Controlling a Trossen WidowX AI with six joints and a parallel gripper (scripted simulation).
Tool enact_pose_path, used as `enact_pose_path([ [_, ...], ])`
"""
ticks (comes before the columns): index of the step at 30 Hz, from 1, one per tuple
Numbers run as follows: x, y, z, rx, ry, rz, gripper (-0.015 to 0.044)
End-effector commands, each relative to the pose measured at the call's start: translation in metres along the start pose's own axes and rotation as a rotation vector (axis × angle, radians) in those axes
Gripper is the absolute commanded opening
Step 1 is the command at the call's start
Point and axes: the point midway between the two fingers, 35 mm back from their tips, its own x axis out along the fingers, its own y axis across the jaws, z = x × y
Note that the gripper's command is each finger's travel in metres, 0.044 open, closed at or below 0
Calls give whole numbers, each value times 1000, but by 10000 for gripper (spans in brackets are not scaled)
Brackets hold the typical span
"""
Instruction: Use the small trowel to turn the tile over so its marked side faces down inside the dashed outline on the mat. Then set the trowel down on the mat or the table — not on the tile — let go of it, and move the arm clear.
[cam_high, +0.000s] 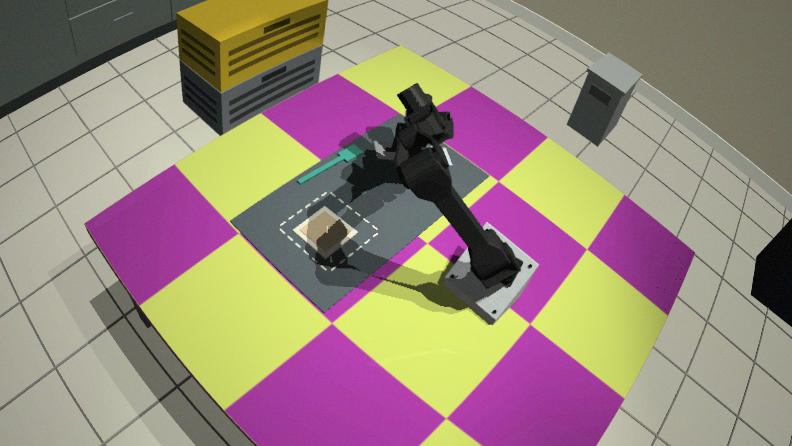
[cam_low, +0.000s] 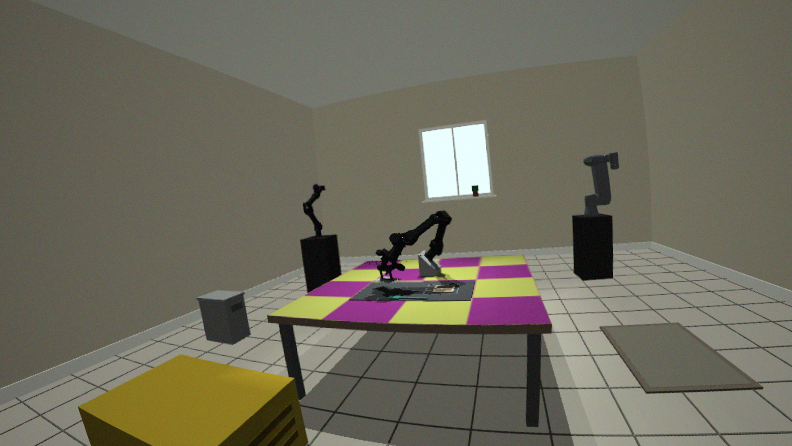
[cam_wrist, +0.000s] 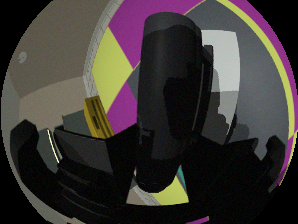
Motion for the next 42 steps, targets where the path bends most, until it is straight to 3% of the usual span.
enact_pose_path([
  [1, 12, 9, 18, 105, -112, 10, 0],
  [23, 40, 25, 107, 540, -659, 146, 0],
  [42, 52, 15, 110, 550, -674, 153, 0],
])
